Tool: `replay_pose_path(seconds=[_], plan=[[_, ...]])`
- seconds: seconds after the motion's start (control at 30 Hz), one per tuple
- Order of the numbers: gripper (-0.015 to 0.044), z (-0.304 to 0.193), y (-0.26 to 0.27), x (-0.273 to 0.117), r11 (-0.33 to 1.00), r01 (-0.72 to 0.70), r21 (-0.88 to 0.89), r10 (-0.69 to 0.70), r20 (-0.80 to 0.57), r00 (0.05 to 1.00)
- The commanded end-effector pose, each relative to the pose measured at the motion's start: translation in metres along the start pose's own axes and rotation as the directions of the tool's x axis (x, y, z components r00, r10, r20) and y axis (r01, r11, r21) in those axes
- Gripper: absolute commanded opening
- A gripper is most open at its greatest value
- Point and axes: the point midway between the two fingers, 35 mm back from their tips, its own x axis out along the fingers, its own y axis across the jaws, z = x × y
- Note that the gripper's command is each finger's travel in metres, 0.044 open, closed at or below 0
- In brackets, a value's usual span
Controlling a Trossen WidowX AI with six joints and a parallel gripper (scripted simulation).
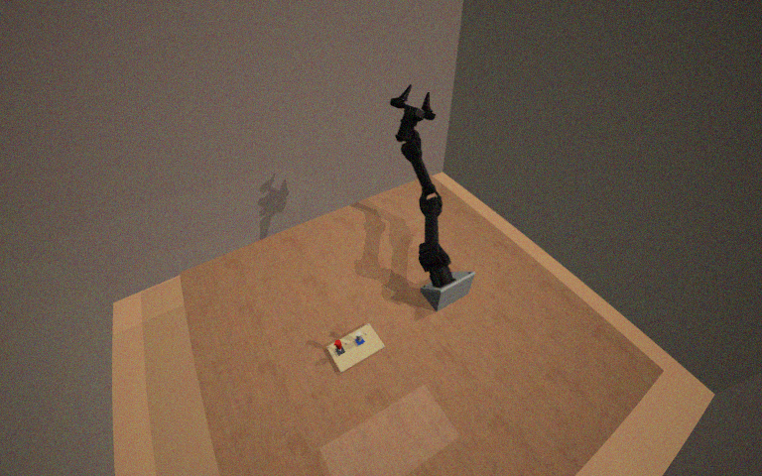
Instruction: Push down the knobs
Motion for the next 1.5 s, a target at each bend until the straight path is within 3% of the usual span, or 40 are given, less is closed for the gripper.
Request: replay_pose_path(seconds=[0.0,0.47,0.97,1.47], plan=[[0.0374,0.001,0.001,0.000,1.000,-0.003,0.003,0.003,0.001,1.000],[0.0006,0.054,0.076,0.005,0.936,-0.188,0.298,0.170,0.086,0.982],[0.0000,0.120,0.169,-0.002,0.689,-0.418,0.592,0.380,0.195,0.904],[0.0000,0.206,0.267,-0.035,0.311,-0.614,0.725,0.603,0.348,0.718]])
